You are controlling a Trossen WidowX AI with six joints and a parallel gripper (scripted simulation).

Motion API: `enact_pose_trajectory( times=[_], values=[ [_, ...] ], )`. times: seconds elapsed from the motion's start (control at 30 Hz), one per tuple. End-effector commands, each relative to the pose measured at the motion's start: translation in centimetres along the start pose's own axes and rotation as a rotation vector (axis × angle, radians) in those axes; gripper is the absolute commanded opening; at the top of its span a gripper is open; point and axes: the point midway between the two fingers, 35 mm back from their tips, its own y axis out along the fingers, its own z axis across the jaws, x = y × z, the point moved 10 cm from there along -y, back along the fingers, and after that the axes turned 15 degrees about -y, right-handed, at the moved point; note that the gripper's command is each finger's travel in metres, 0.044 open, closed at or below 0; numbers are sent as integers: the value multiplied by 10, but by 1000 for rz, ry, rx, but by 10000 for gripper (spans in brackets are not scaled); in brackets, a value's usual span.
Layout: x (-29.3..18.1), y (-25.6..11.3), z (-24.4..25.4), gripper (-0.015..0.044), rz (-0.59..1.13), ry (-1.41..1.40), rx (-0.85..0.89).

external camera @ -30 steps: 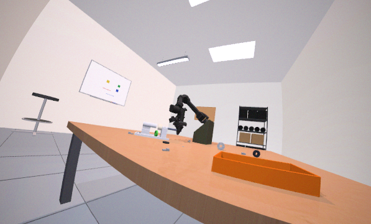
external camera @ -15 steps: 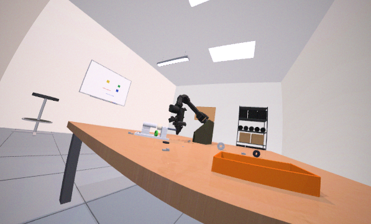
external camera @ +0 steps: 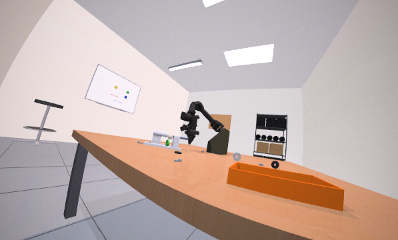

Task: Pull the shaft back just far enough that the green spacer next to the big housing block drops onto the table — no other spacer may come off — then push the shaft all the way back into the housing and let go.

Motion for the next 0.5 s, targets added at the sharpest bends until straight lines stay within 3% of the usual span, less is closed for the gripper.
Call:
enact_pose_trajectory(
  times=[0.0, 0.47],
  values=[
    [3, -1, -1, 0, -4, 1, 0],
    [7, -1, -2, 0, -5, 1, 0]
  ],
)
